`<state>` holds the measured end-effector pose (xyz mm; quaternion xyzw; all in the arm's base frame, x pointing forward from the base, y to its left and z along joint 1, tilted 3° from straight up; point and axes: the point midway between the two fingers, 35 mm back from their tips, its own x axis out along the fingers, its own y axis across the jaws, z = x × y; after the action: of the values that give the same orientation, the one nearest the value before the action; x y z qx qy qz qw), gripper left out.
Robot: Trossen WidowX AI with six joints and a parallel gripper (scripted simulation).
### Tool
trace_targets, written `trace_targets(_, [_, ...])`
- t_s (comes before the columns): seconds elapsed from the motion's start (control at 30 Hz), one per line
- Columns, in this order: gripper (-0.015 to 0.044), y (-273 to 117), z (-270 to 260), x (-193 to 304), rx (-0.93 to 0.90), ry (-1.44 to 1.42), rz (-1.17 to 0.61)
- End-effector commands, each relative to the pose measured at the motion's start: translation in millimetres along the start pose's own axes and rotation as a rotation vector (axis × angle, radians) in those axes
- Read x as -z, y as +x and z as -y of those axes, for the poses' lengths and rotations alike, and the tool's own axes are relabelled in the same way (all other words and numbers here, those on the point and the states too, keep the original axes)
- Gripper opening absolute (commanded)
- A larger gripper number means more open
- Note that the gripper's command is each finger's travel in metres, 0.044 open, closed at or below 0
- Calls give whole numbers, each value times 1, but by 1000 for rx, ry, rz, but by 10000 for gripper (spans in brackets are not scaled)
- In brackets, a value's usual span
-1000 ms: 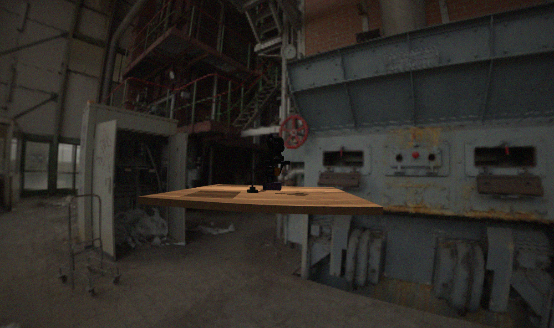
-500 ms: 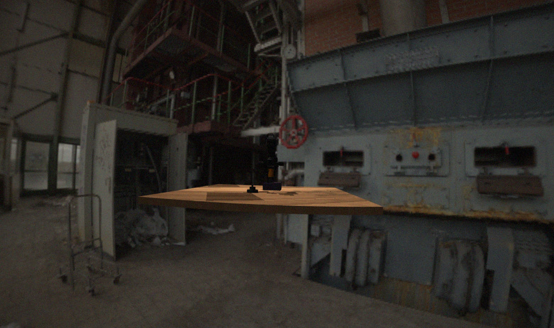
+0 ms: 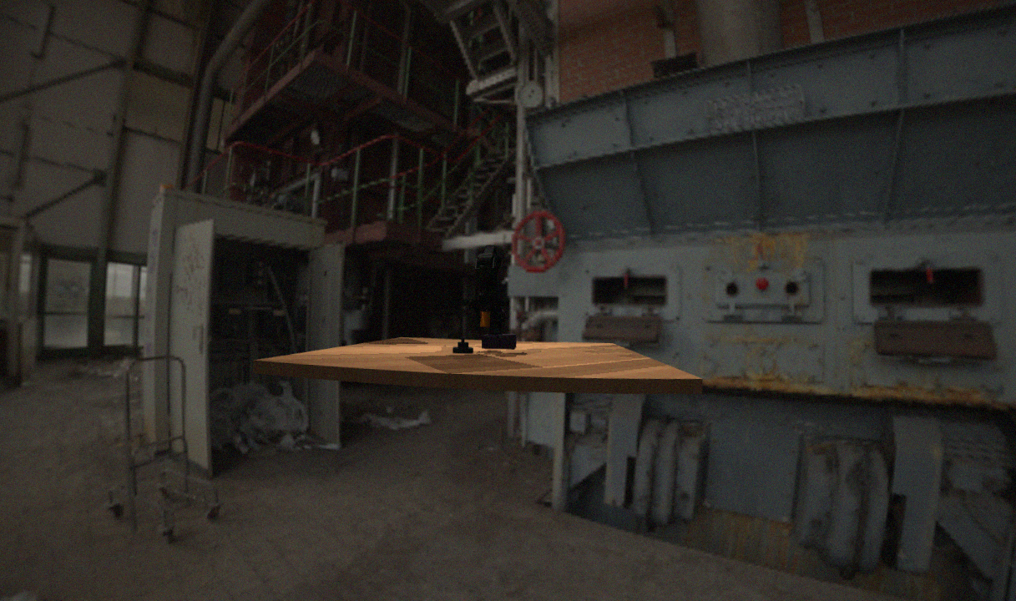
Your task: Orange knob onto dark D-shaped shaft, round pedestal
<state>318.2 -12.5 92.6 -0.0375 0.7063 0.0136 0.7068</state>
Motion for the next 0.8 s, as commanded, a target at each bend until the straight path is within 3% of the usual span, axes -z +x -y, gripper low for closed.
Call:
trace_targets(0.0, [0, 4, 11, 1, 2, -8, -2])
trace_targets(0.77, [0, 21, 79, 13, 10, -11, -3])
